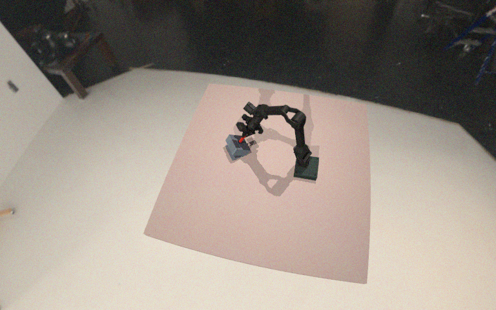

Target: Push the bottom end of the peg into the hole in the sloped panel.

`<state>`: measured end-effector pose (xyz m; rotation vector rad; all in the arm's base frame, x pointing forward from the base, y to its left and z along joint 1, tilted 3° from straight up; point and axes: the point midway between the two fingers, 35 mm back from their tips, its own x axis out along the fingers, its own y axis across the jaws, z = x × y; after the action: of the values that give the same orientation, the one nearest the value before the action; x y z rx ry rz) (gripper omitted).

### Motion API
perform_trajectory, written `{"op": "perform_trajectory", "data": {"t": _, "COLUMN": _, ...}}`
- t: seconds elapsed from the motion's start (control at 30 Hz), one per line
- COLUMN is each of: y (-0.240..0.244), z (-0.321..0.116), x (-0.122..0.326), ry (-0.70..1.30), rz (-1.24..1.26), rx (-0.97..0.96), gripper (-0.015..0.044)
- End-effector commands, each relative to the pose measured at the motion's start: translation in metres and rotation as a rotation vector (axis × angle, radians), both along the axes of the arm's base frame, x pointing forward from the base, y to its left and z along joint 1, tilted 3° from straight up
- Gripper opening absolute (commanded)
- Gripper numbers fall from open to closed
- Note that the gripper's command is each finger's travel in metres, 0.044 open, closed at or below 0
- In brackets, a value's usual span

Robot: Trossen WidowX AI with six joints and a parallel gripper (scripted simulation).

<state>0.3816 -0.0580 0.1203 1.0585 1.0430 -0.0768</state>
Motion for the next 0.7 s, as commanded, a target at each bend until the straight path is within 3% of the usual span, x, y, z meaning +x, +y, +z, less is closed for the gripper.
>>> {"op": "perform_trajectory", "data": {"t": 0.0, "y": 0.0005, "z": -0.0035, "x": -0.0004, "ry": 0.009, "rz": -0.004, "rx": 0.003, "gripper": 0.0}}
{"op": "perform_trajectory", "data": {"t": 0.67, "y": 0.0011, "z": -0.0055, "x": 0.0005, "ry": 0.009, "rz": -0.004, "rx": 0.003, "gripper": 0.0}}
